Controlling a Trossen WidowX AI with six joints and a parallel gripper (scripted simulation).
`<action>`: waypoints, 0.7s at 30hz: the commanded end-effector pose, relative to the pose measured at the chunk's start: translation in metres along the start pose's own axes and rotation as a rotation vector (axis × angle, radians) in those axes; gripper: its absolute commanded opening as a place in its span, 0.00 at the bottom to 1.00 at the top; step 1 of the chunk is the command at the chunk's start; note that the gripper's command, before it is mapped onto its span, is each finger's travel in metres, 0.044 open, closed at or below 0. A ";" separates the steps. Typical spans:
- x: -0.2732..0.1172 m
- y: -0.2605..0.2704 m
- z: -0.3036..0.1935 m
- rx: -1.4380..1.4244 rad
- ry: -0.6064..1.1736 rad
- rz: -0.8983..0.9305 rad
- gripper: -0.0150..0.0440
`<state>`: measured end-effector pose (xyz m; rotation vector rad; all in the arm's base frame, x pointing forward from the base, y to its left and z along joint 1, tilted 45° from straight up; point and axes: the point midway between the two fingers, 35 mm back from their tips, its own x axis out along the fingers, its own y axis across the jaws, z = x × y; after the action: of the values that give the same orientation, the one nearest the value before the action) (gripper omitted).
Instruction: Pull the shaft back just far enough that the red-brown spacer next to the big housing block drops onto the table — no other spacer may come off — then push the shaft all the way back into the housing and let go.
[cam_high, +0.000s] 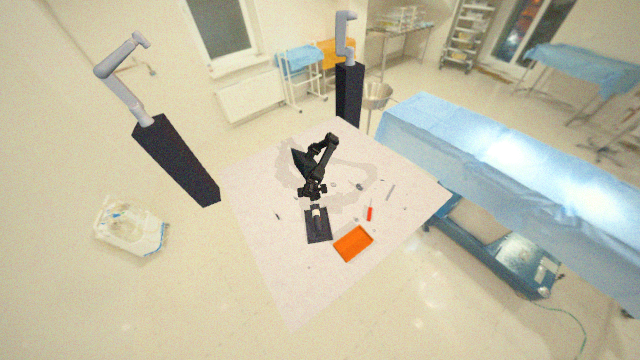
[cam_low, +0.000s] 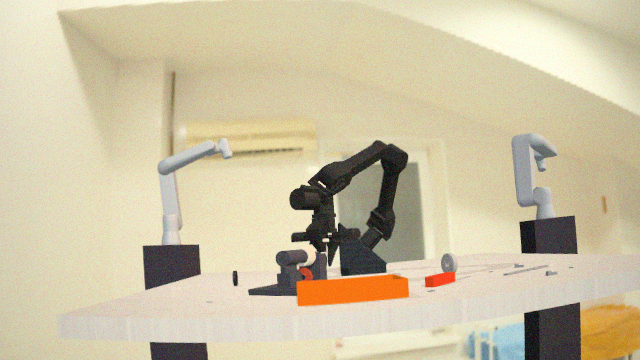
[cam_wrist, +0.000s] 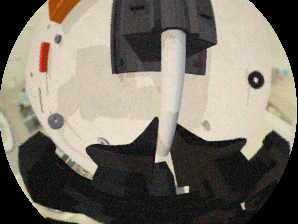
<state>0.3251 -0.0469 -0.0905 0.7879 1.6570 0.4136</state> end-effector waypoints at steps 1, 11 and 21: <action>-0.002 0.001 0.006 -0.004 -0.014 0.001 0.25; -0.002 0.001 0.009 -0.004 -0.014 0.001 0.25; -0.002 0.001 0.011 -0.004 -0.014 0.001 0.25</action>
<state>0.3310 -0.0478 -0.0918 0.7881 1.6570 0.4136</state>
